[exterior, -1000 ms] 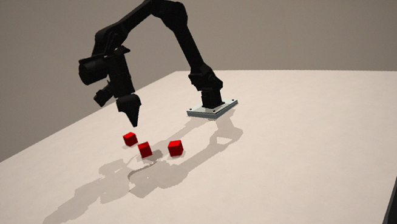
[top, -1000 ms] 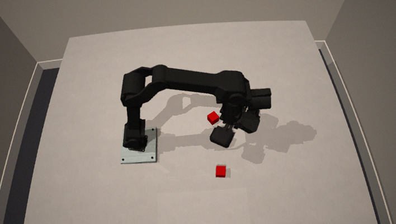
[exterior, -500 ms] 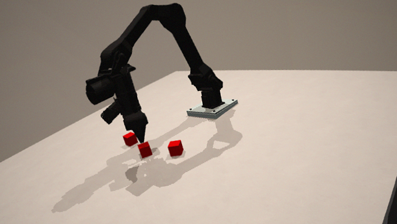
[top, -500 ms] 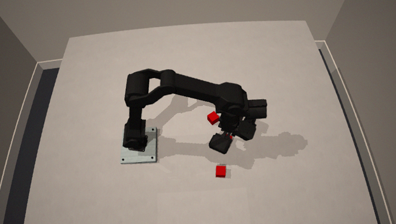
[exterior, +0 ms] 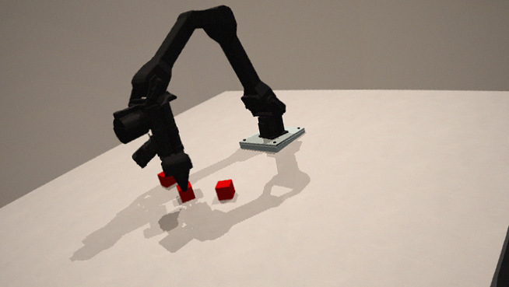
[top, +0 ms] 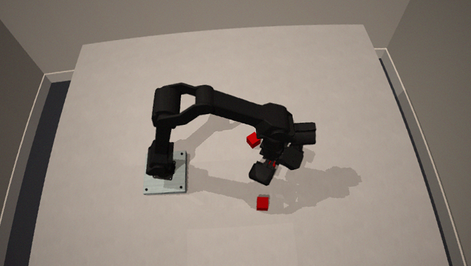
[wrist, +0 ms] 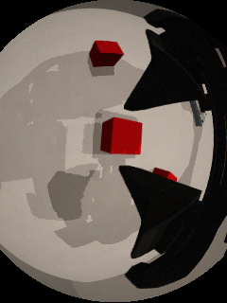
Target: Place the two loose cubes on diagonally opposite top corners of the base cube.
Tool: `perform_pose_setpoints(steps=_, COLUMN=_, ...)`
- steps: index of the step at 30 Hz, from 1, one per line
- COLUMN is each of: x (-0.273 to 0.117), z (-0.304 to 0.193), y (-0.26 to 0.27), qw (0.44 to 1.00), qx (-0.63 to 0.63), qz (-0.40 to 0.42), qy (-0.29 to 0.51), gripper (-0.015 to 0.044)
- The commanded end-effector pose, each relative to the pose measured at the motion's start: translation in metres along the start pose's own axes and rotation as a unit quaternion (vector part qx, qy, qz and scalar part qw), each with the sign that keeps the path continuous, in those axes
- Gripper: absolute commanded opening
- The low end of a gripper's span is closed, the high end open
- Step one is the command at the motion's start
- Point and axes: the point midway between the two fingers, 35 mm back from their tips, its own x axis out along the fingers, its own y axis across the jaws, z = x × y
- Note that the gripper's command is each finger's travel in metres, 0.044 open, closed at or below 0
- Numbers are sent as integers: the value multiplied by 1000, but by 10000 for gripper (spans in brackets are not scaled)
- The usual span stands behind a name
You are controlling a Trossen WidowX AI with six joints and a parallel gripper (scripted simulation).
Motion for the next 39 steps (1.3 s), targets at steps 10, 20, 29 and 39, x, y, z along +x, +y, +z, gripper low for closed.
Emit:
perform_pose_setpoints(steps=10, x=16, z=-2, y=-1, qw=1000, qx=-3, qz=-1, qy=5, gripper=186)
perform_pose_setpoints(steps=20, x=9, z=-1, y=0, qw=1000, qx=-3, qz=-1, qy=4, gripper=105)
perform_pose_setpoints(steps=29, x=-19, z=3, y=2, qw=1000, qx=-3, qz=0, qy=4, gripper=105)
perform_pose_setpoints(steps=39, x=-50, z=3, y=2, qw=1000, qx=-3, qz=0, qy=4, gripper=105)
